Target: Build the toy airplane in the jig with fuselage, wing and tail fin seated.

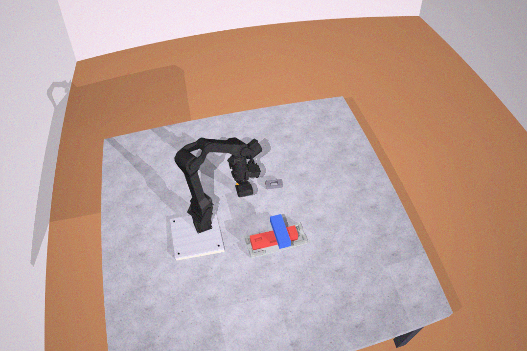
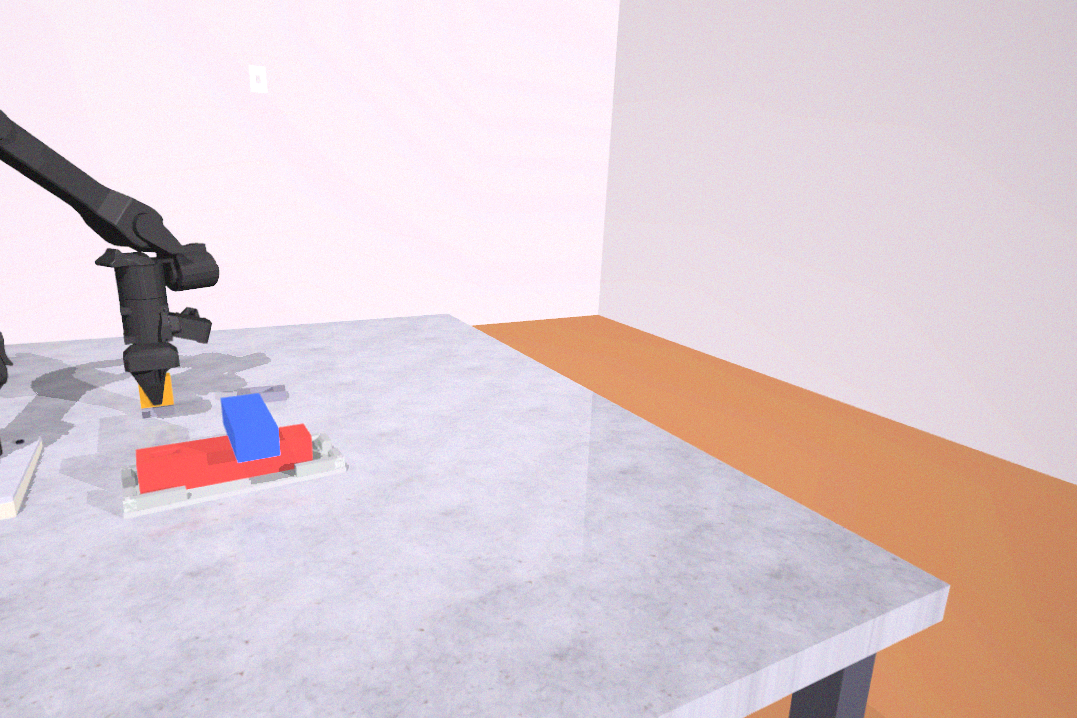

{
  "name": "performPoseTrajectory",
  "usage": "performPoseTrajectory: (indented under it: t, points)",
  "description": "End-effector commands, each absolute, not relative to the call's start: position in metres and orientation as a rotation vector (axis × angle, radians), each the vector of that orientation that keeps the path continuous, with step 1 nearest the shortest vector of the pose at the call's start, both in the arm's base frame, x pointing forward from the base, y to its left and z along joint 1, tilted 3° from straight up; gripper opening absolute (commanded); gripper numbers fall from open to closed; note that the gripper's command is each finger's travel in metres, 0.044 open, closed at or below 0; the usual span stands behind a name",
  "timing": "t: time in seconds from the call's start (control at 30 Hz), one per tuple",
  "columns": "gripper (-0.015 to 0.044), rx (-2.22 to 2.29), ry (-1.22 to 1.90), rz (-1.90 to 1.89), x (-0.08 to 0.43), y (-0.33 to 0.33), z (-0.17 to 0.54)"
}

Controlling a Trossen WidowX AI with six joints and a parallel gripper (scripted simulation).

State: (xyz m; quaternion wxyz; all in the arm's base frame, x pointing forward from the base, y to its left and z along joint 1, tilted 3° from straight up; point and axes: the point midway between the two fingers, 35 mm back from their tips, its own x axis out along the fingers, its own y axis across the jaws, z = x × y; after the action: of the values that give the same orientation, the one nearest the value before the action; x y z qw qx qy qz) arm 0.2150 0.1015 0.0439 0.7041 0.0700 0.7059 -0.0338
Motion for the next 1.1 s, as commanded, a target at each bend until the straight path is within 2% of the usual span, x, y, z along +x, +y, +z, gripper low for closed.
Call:
performPoseTrajectory:
  t: [0.0, 0.03, 0.27, 1.07]
  points:
    - [0.0073, 0.165, 1.571, -0.075, 0.215, 0.102, 0.044]
    - [0.0046, 0.165, 1.571, -0.075, 0.215, 0.102, 0.044]
    - [0.0, 0.165, 1.571, -0.075, 0.215, 0.102, 0.044]
    - [0.0, 0.17, 1.572, -0.078, 0.223, 0.102, 0.108]
